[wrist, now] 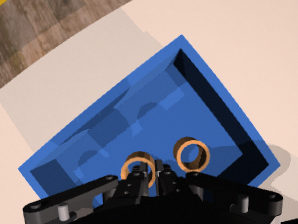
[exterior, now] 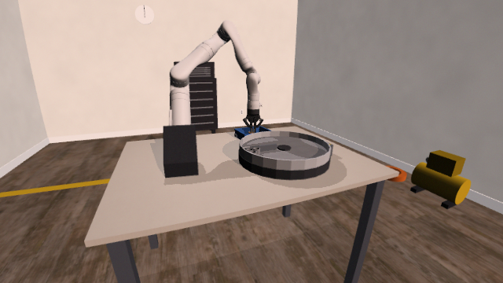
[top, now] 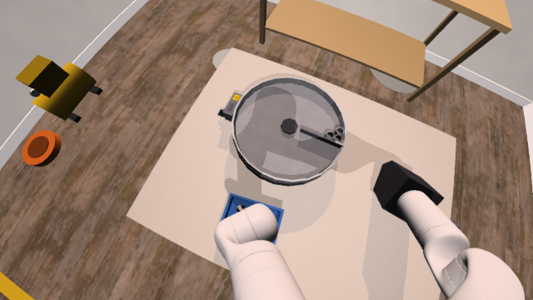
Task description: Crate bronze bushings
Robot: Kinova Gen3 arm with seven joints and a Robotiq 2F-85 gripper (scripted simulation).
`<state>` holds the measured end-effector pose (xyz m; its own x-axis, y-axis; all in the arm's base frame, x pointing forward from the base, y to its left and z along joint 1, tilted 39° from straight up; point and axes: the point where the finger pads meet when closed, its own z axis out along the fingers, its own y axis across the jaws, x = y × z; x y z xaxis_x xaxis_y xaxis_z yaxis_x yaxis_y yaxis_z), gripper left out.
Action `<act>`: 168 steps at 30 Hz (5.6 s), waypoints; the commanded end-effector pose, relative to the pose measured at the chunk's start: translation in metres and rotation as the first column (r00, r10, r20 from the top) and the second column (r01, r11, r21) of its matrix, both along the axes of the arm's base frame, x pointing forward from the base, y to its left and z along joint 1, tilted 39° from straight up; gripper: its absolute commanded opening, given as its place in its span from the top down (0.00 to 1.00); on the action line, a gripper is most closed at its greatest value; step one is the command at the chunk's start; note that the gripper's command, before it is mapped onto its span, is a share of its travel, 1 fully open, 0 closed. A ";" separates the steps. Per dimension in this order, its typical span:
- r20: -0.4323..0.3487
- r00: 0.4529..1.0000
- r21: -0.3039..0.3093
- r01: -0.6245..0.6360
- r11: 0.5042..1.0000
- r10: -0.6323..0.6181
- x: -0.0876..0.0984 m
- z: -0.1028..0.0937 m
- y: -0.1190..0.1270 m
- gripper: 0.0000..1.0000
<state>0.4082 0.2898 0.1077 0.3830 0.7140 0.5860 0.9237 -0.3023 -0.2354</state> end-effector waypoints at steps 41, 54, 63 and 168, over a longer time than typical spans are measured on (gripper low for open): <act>-0.004 1.000 0.000 -0.001 1.000 0.001 -0.001 -0.004 0.002 0.84; -0.004 1.000 0.000 -0.001 1.000 0.001 -0.001 -0.004 0.002 0.84; -0.004 1.000 0.000 -0.001 1.000 0.001 -0.001 -0.004 0.002 0.84; -0.005 1.000 0.000 -0.001 1.000 0.001 0.000 0.011 -0.010 0.84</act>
